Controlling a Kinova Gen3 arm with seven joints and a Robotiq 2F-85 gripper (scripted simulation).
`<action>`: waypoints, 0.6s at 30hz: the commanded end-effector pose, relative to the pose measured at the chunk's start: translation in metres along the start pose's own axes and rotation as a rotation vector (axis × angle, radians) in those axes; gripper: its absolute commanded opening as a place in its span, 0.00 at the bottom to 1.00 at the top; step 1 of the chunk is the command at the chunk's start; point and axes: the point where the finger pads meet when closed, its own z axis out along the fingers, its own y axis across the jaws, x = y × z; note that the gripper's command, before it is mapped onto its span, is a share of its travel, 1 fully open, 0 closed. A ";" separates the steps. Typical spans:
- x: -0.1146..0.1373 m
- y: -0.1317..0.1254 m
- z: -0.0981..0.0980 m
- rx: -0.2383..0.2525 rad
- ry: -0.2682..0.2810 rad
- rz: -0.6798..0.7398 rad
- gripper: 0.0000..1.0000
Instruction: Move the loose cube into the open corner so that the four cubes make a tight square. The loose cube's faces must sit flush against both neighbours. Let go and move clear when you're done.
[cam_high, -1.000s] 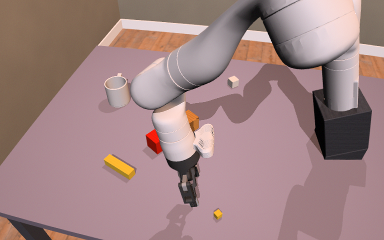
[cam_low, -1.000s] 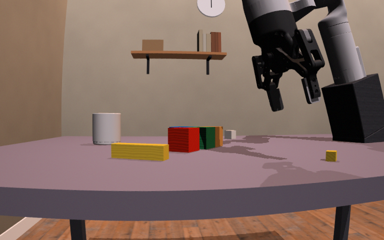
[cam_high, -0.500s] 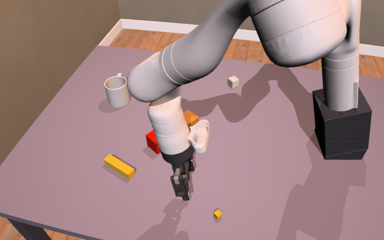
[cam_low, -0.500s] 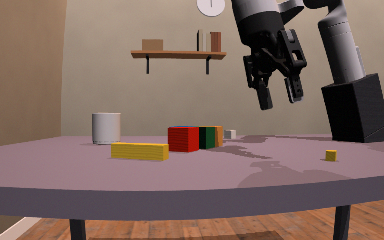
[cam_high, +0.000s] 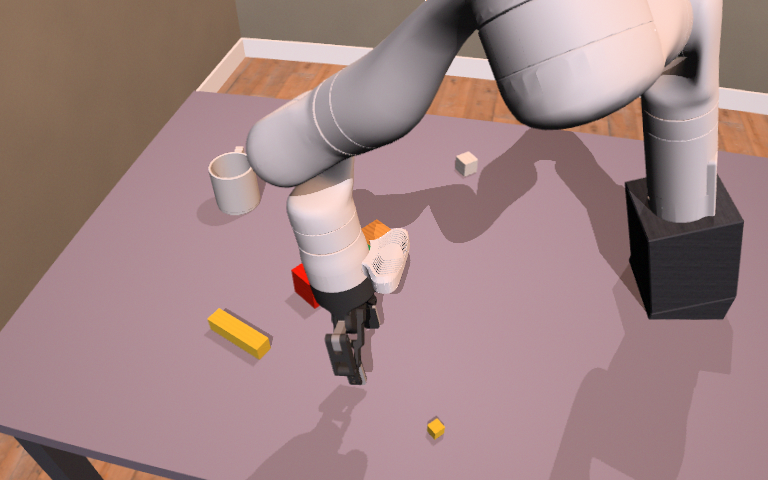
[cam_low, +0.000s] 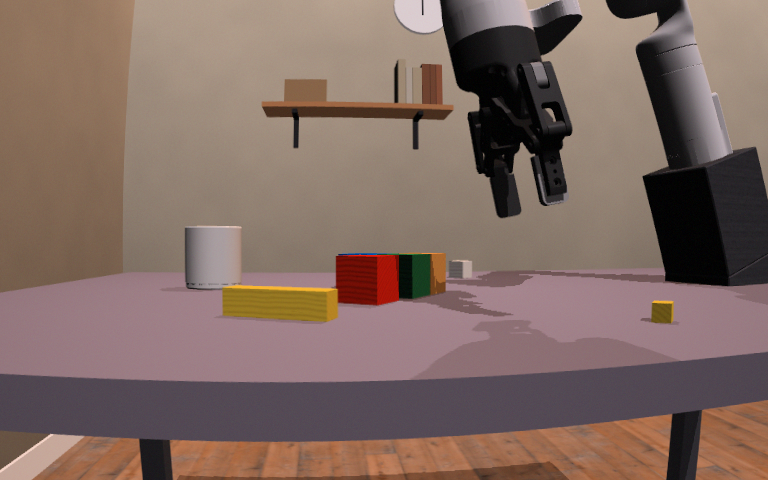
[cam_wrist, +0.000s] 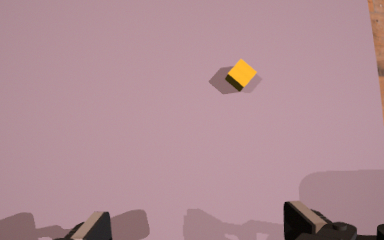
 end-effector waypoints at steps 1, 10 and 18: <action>-0.003 -0.001 -0.002 -0.008 -0.006 0.026 1.00; -0.013 -0.012 -0.006 -0.008 -0.021 0.073 1.00; -0.023 -0.022 -0.010 -0.007 -0.036 0.117 1.00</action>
